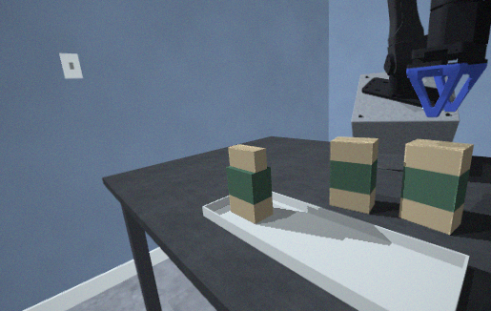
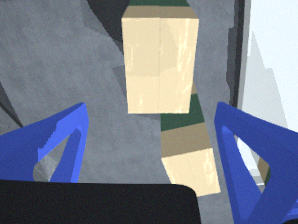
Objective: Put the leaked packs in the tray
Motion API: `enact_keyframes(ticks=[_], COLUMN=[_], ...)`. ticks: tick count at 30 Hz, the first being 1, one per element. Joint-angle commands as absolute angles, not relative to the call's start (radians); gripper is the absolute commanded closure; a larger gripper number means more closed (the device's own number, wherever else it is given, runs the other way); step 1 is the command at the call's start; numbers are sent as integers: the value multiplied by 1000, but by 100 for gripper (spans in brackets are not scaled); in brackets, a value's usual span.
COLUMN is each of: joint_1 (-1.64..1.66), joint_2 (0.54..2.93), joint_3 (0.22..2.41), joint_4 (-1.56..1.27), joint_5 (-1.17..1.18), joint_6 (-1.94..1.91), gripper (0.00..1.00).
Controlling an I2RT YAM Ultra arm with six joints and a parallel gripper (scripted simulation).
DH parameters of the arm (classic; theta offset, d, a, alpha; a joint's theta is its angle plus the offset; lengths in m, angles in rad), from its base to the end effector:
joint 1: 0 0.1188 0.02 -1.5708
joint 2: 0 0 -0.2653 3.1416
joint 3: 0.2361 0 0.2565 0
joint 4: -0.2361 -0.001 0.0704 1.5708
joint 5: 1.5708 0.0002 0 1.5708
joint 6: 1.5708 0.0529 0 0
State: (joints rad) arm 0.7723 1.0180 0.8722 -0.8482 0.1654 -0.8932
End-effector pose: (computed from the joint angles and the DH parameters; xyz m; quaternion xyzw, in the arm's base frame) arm 0.1507 0.1360 0.2649 -0.6910 0.6602 -0.0962 0.2781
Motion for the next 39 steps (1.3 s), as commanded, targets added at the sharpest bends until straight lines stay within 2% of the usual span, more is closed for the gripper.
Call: enact_keyframes(ticks=[1,22,32,39], joint_1=[768,768,727,730], joint_2=[986,986,1091,1088], joint_3=[907,907,790,809], joint_4=[-854,-851,-691,-661], joint_5=[159,159,138,135], joint_6=[-902,-902,-931,-936], gripper=[21,21,21,21])
